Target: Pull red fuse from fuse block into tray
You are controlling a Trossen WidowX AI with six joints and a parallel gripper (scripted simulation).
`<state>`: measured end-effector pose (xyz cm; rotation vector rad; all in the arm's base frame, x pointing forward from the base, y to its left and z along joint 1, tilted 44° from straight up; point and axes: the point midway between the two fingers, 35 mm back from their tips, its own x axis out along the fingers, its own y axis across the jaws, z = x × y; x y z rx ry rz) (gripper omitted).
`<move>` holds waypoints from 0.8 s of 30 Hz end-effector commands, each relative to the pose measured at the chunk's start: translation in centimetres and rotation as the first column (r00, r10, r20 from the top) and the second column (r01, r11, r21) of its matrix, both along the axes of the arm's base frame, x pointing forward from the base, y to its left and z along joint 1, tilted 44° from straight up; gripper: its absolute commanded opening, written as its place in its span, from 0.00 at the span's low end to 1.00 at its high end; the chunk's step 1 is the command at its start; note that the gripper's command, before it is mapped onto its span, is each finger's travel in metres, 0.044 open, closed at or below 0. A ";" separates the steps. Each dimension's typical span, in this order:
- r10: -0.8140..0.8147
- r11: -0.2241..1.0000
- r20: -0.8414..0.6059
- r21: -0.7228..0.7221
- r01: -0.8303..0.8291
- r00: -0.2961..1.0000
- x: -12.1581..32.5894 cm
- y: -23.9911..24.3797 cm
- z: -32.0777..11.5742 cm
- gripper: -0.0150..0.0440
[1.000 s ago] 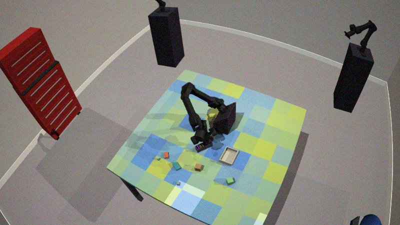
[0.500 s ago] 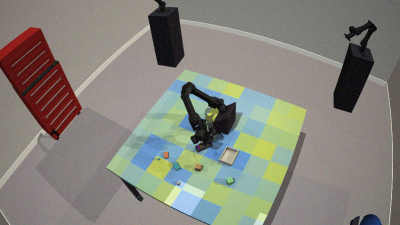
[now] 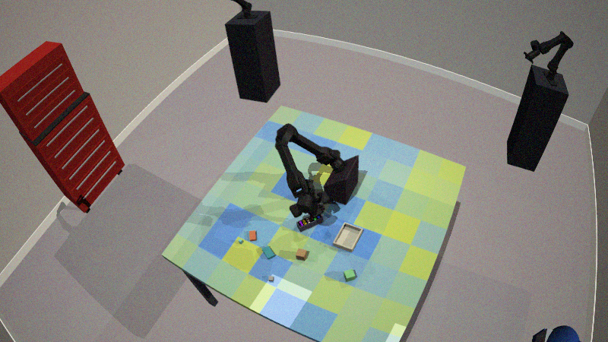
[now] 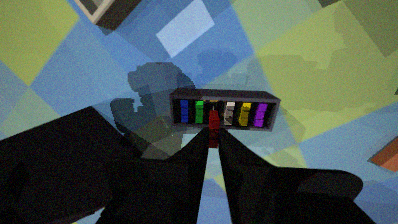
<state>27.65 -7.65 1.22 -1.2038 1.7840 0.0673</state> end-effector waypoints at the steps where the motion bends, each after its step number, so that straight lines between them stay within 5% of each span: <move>1: 0.000 1.000 0.014 0.004 0.000 1.000 0.3 0.6 0.6 0.25; 24: 0.005 1.000 0.018 0.022 -0.005 1.000 3.0 5.8 -2.6 0.25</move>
